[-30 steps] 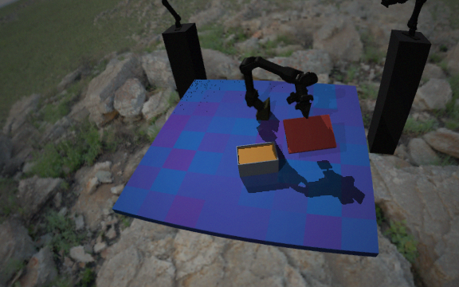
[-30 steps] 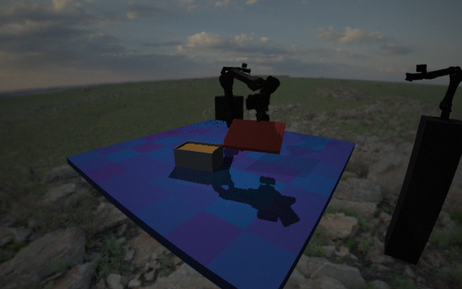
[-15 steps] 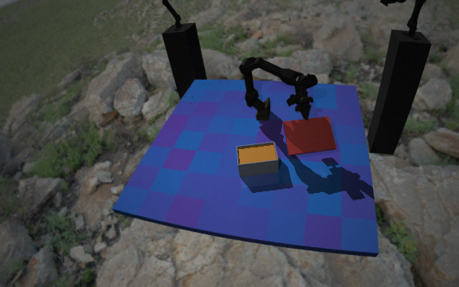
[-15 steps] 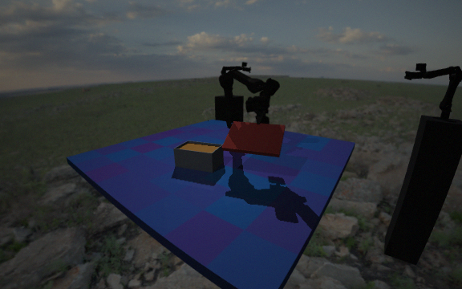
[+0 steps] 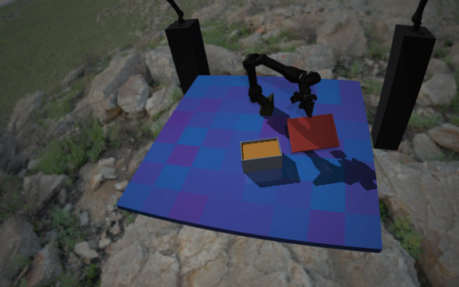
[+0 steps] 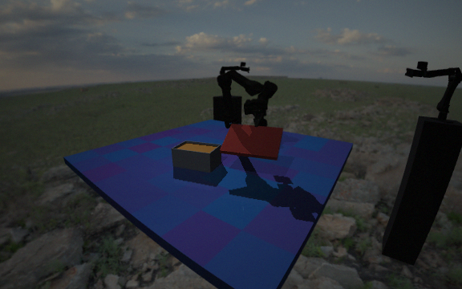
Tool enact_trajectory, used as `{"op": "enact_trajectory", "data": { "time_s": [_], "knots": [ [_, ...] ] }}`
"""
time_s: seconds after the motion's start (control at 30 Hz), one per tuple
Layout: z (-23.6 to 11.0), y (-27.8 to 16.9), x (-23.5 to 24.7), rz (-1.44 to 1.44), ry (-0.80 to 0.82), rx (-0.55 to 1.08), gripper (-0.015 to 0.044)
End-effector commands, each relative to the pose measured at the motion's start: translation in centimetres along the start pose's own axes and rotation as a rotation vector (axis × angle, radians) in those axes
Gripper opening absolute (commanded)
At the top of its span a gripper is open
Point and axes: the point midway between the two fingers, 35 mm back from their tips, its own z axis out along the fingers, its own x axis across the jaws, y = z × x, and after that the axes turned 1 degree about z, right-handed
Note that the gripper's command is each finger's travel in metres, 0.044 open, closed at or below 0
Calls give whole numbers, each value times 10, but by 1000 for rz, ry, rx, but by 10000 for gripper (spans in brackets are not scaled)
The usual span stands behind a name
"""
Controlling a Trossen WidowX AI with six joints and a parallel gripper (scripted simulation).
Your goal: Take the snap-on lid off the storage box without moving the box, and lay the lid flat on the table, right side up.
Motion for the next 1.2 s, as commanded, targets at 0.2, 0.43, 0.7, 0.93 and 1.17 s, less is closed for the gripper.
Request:
{"op": "enact_trajectory", "data": {
  "time_s": [0.2, 0.43, 0.7, 0.93, 1.17],
  "knots": [
    [5, 1, -5, -2, 6, -5, 0],
    [9, 1, -10, -2, 7, -5, 0],
    [13, 1, -14, -2, 7, -6, 0],
    [17, 1, -19, -2, 7, -6, 0],
    [20, 1, -23, -2, 7, -6, 0]
  ]
}}
